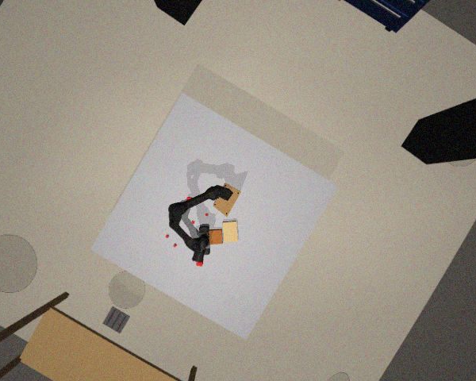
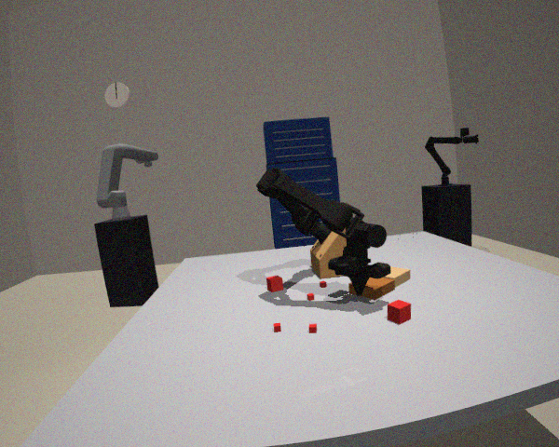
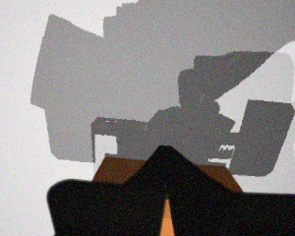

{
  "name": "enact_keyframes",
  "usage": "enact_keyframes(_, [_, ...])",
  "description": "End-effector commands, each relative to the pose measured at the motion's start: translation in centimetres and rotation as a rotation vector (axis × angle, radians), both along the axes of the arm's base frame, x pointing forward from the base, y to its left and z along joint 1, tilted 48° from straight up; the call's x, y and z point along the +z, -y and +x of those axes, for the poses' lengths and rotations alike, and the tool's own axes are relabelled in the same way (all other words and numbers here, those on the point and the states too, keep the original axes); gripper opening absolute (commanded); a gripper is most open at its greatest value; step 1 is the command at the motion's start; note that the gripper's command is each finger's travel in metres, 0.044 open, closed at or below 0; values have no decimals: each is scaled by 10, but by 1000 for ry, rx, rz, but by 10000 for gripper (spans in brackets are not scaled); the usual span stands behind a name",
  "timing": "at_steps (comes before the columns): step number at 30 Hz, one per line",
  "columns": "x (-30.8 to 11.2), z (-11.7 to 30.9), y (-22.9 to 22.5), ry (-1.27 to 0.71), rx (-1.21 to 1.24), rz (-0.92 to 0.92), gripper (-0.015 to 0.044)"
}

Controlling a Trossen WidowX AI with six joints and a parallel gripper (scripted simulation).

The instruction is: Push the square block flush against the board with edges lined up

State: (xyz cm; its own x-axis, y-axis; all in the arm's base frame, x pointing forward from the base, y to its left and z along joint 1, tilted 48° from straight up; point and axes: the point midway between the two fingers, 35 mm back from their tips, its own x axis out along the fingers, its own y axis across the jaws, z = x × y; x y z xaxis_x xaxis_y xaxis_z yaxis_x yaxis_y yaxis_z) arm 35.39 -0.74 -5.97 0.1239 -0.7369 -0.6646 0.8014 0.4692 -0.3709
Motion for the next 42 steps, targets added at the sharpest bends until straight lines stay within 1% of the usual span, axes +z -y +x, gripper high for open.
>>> enact_keyframes(1, [-6,-5,-2,-10,-2,4,0])
enact_keyframes(19, [-15,-13,-9,-10,-2,5,0])
enact_keyframes(42, [6,9,7,-9,-3,2,0])
